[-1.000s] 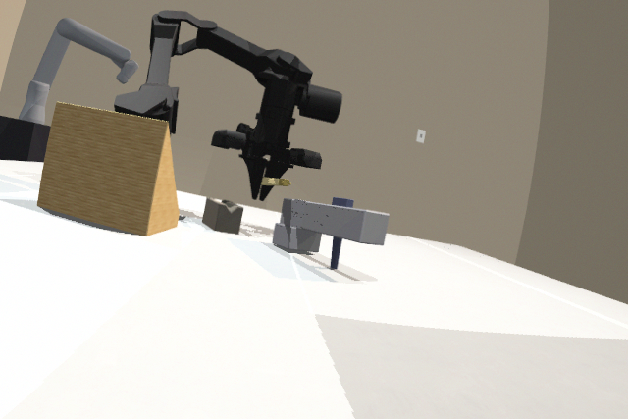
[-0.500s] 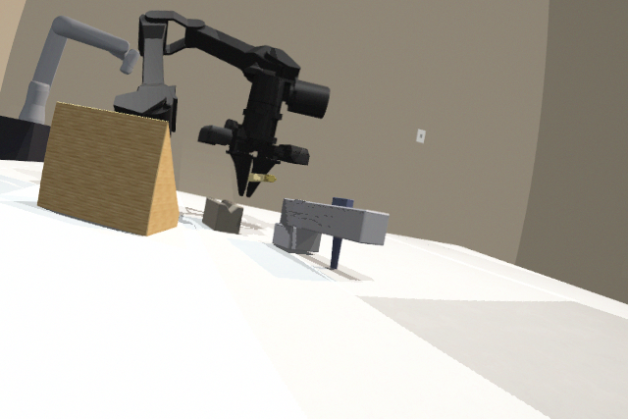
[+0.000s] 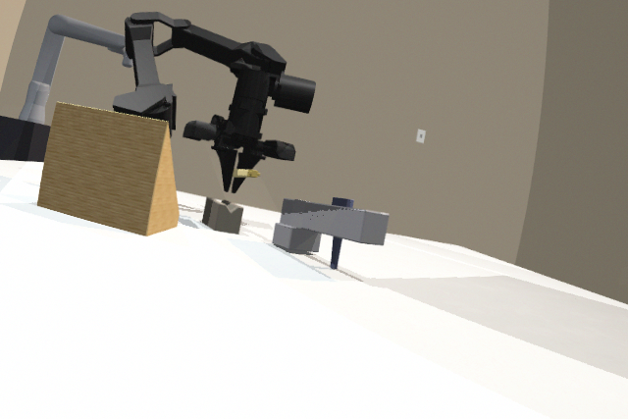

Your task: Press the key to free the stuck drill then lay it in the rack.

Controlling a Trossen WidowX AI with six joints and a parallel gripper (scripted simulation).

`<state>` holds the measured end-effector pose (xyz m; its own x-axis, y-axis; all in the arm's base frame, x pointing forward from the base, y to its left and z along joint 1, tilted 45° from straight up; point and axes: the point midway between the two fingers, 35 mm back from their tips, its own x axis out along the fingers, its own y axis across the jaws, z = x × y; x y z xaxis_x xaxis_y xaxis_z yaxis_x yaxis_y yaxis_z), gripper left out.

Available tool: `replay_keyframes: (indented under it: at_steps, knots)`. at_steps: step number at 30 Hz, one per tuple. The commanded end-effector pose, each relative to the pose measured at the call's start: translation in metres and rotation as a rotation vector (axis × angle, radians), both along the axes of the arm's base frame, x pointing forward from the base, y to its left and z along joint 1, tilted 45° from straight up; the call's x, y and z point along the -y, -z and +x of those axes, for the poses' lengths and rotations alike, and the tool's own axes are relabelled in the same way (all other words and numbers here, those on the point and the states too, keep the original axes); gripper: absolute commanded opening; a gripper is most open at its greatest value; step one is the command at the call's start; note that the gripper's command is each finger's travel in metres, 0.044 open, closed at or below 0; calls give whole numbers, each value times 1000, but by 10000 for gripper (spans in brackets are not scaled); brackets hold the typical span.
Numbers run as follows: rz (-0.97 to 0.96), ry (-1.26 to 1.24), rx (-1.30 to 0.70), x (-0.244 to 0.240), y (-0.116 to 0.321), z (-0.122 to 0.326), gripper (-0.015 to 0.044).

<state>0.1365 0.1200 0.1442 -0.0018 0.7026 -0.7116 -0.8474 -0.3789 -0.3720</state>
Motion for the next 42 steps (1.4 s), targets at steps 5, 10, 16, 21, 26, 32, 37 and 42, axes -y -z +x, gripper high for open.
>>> replay_keyframes:
  at_steps: [5, 10, 16, 21, 26, 32, 37, 42]
  knots:
    - [2, -1, 1, 4, 3, -13, 0]
    - [2, -1, 1, 7, 4, -22, 0]
    - [2, -1, 1, 2, 9, -21, 0]
    - [3, -1, 1, -4, 15, -21, 0]
    - [3, -1, 1, -10, 21, -22, 0]
    - [3, -1, 2, -13, 23, -21, 0]
    - [4, -1, 2, -18, 27, -21, 0]
    - [4, -1, 2, -22, 31, -21, 0]
